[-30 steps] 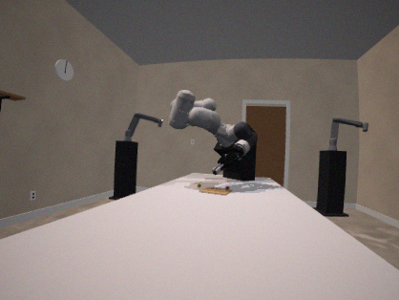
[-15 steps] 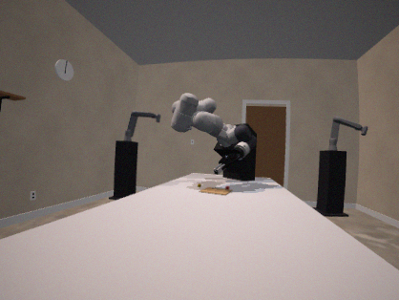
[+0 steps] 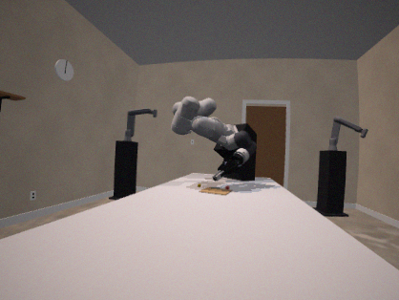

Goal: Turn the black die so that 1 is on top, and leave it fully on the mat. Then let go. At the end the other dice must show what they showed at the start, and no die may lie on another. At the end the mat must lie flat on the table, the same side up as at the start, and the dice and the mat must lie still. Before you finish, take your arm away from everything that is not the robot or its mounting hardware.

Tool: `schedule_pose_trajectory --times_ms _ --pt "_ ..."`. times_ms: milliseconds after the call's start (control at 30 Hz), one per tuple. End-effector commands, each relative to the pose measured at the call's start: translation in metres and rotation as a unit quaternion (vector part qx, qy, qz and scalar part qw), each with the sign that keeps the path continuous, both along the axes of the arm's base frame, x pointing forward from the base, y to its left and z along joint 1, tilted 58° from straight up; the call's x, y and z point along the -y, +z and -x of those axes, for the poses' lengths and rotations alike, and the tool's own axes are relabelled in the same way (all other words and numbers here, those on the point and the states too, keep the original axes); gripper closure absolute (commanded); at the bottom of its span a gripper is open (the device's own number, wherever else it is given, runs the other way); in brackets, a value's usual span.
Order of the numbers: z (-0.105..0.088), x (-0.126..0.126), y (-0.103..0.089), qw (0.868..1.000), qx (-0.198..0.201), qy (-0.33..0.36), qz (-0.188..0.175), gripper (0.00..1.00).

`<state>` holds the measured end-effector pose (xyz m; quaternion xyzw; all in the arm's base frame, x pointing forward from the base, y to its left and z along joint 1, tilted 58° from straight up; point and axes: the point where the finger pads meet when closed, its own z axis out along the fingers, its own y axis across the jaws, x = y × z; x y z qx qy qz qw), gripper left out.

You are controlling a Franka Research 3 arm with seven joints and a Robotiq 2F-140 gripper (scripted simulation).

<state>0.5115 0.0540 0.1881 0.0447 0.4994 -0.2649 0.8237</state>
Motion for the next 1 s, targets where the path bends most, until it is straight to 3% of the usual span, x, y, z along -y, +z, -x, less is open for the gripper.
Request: schedule_pose_trajectory --times_ms 0,300,967 --pt "-0.009 0.005 -0.01 1.0 -0.003 0.005 -0.006 0.93" --pt "-0.025 0.016 -0.021 1.0 -0.003 0.005 -0.006 0.93" --pt "-0.026 0.017 -0.022 1.0 -0.003 0.005 -0.006 0.93"
